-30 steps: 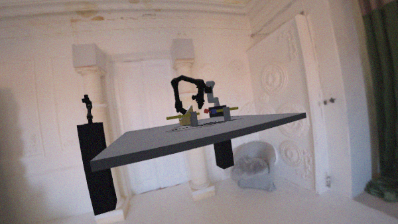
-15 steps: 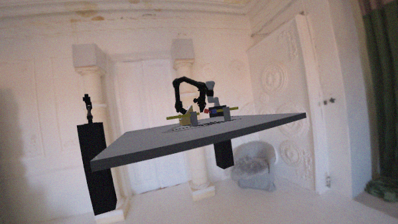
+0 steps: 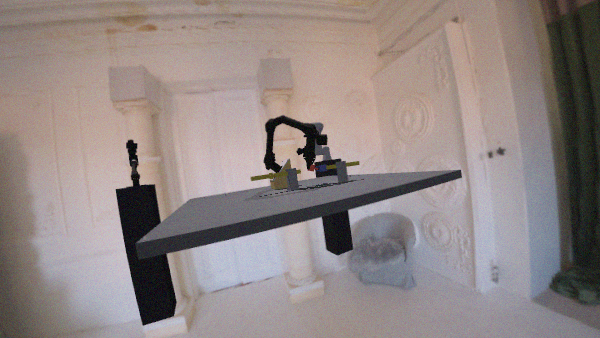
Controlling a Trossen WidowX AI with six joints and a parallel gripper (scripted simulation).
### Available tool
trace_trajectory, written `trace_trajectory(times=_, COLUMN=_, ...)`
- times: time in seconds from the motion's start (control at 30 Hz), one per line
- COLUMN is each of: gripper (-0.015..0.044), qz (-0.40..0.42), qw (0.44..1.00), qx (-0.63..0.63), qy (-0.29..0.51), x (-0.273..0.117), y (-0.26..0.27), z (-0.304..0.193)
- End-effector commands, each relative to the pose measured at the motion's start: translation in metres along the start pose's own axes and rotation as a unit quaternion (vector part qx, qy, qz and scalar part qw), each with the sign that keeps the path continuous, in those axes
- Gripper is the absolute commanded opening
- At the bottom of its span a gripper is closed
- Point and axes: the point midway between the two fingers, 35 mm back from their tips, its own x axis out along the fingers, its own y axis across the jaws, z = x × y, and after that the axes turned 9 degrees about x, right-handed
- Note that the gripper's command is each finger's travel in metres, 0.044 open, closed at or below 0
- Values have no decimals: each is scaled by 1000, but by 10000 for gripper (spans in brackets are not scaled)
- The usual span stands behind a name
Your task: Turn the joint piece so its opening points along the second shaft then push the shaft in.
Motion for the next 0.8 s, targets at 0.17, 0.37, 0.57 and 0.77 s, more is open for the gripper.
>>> trace_trajectory(times=0.17, gripper=440, qz=-2, qw=1000, qx=2, qy=0, x=13, y=-1, z=-3)
trace_trajectory(times=0.37, gripper=440, qz=-1, qw=1000, qx=2, qy=0, x=23, y=-1, z=-3)
trace_trajectory(times=0.57, gripper=387, qz=-1, qw=1000, qx=2, qy=0, x=27, y=-1, z=-3)
trace_trajectory(times=0.77, gripper=230, qz=-1, qw=1000, qx=2, qy=0, x=27, y=-1, z=-3)
